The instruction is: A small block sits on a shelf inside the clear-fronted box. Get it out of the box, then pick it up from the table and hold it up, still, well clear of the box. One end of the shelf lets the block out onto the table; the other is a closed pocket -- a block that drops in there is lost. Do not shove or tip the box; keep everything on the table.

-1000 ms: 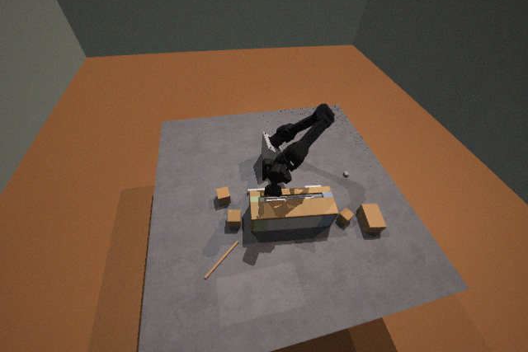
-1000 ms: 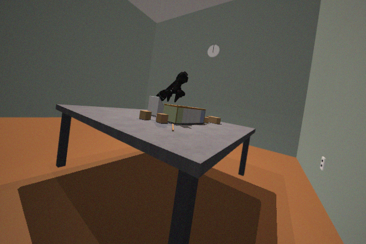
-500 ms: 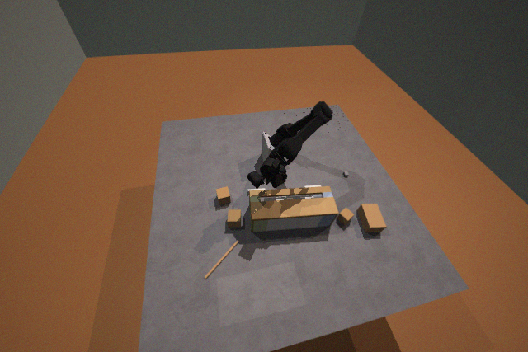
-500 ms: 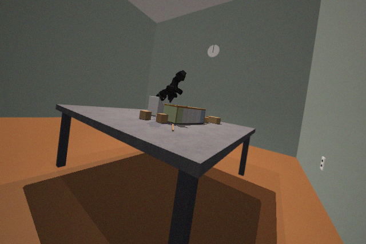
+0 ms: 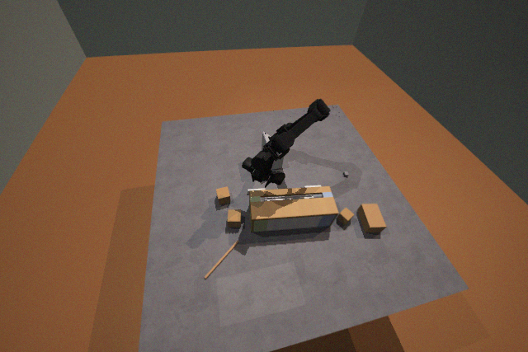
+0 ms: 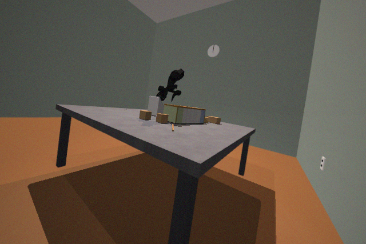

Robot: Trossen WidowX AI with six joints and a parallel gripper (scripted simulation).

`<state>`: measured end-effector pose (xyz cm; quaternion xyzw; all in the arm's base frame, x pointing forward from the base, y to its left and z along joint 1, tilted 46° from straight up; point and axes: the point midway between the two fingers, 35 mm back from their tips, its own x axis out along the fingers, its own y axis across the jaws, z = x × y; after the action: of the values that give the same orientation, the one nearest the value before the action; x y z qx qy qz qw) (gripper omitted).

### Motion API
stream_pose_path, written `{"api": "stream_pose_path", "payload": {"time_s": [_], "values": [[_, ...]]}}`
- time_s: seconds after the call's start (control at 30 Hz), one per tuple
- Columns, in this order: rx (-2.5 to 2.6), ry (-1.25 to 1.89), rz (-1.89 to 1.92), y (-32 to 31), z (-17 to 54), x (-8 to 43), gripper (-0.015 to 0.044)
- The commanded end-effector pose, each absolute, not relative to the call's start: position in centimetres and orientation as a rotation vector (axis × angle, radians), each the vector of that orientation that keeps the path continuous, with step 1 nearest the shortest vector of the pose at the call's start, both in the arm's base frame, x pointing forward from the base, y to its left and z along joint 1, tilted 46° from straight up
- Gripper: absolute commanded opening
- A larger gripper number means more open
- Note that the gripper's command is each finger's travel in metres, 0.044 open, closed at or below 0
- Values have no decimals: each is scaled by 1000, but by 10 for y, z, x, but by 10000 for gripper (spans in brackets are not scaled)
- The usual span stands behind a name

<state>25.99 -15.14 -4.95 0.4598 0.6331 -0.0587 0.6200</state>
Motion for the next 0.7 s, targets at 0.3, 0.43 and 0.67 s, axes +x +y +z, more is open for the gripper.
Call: {"api": "stream_pose_path", "payload": {"time_s": [0.3, 0.43, 0.67], "values": [[2463, 1157, -1270, -161, -60, 238, 285], [2701, 1025, -1503, -163, -61, 235, 285], [3085, 711, -1938, -167, -62, 229, 285]]}}
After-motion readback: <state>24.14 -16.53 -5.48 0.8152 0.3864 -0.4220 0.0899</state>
